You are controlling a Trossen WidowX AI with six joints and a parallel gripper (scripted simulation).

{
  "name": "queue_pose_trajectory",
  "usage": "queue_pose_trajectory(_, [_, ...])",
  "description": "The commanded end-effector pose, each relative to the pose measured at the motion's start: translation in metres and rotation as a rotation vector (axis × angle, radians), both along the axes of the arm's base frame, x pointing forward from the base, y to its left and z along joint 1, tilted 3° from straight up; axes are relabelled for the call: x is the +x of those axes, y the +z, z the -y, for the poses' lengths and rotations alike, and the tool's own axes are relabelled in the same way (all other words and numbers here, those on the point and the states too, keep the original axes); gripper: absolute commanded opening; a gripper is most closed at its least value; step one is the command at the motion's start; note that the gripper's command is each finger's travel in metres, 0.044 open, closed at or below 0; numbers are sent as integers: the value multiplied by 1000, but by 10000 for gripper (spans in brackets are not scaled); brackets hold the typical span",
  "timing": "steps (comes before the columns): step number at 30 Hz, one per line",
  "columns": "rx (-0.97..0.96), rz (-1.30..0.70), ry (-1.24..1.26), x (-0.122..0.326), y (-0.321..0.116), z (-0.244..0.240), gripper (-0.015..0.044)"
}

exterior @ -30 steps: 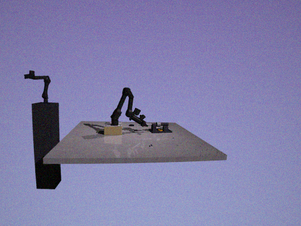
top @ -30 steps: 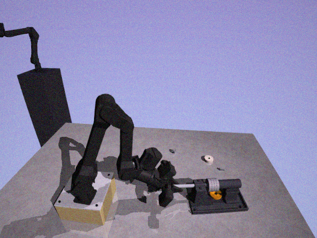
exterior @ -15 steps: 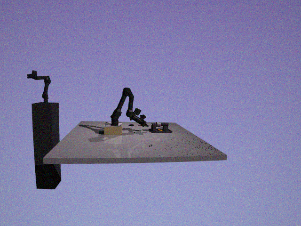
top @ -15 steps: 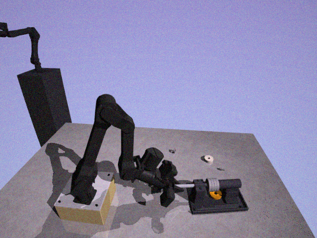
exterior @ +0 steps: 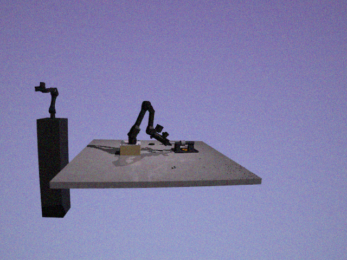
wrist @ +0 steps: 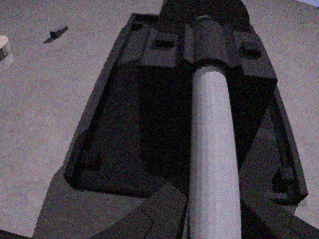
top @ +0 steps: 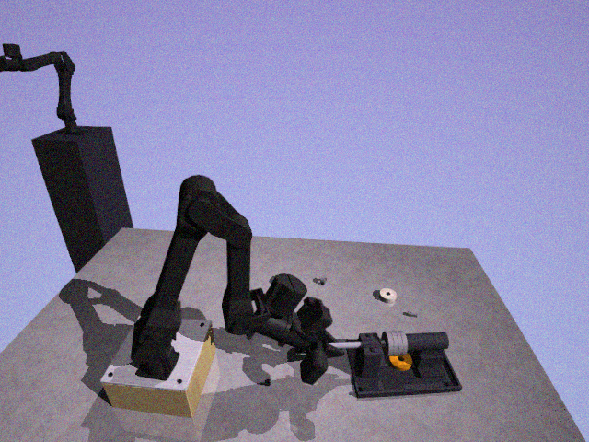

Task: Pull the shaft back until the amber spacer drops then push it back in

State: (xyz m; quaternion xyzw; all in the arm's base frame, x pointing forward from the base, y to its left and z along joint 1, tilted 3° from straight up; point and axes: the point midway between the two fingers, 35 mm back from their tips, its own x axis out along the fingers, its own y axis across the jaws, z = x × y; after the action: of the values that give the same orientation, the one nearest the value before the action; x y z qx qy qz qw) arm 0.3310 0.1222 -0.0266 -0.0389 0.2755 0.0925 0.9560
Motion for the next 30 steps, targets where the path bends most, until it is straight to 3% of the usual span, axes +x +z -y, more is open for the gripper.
queue_pose_trajectory(1, [2,9,5,5,2,-2,0])
queue_pose_trajectory(30, [2,10,5,15,2,-4,0])
